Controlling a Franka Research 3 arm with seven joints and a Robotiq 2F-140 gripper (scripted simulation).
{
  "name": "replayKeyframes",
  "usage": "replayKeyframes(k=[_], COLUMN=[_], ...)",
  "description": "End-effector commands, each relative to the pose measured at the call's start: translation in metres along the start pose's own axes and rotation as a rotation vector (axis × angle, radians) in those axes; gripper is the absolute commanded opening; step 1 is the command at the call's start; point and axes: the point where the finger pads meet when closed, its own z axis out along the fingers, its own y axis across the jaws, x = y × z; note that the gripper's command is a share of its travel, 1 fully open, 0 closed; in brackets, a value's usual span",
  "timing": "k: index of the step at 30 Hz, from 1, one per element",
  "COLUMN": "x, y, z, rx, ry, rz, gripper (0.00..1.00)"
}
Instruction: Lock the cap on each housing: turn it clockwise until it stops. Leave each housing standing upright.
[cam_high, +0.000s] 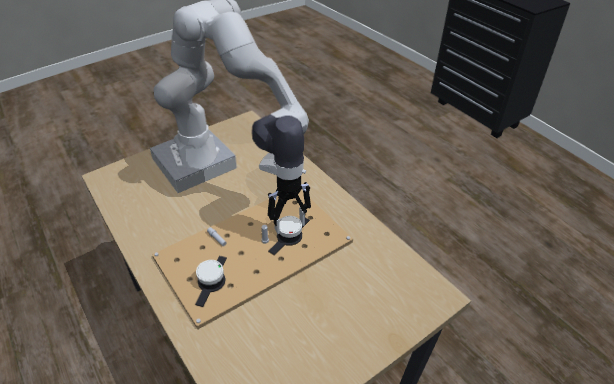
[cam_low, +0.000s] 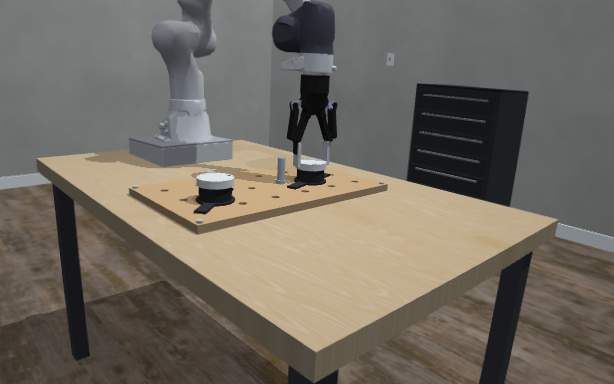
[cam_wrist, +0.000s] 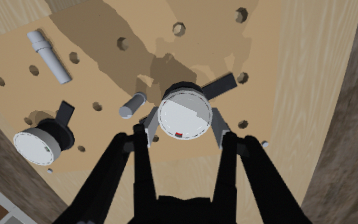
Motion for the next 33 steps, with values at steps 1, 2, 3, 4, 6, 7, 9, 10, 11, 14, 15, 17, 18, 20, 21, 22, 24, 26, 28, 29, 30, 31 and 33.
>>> replayKeyframes(k=[1,2,3,4,6,7,9,10,11,14,15,17,18,20,21,22,24,26,28,29,30,31,33], x=[0.0018,0.0018,0.0018,0.0018,0.0018,0.0019,0.0019,0.0019,0.0019,0.0019,0.0019,0.0019,0.0019,0.0019,0.0019,0.0018,0.0018,0.0018,0.0018,0.0018,0.0018,0.0018,0.0018], y=[0.0008,0.0008,0.0008,0.0008,0.0008,0.0008,0.0008,0.0008,0.0008,0.0008,0.0008,0.0008,0.0008,0.0008,0.0008,0.0008,0.0008,0.0008,0.0008,0.0008,0.0008,0.0008,0.0008], z=[0.0019,0.0019,0.0019,0.0019,0.0019,0.0019,0.0019,0.002,0.002,0.002,0.002,0.002,0.002,0.0019,0.0019,0.0019,0.0019,0.0019,0.0019,0.0019,0.0019,0.0019,0.0019], rx=[0.008,0.008,0.008,0.008,0.008,0.008,0.008,0.008,0.008,0.008,0.008,0.008,0.008,0.008,0.008,0.008,0.008,0.008,0.008,0.008,0.008,0.008,0.008], ry=[0.001,0.001,0.001,0.001,0.001,0.001,0.001,0.001,0.001,0.001,0.001,0.001,0.001,0.0,0.0,0.0,0.0,0.0,0.0,0.0,0.0,0.0,0.0], rz=[0.099,0.099,0.099,0.101,0.113,0.124,0.156,0.177,0.201,0.278,0.278,0.303,0.326,0.365,0.38,0.391,0.403,0.405,0.405,0.405,0.405,0.405,0.405], gripper=[0.1,0.1,0.1,0.1,0.1,0.1,0.1,0.1,0.1,0.1,0.1,0.1,0.1,0.1,0.1,0.1,0.1,0.1,0.1,0.1,0.1,0.1,0.1])
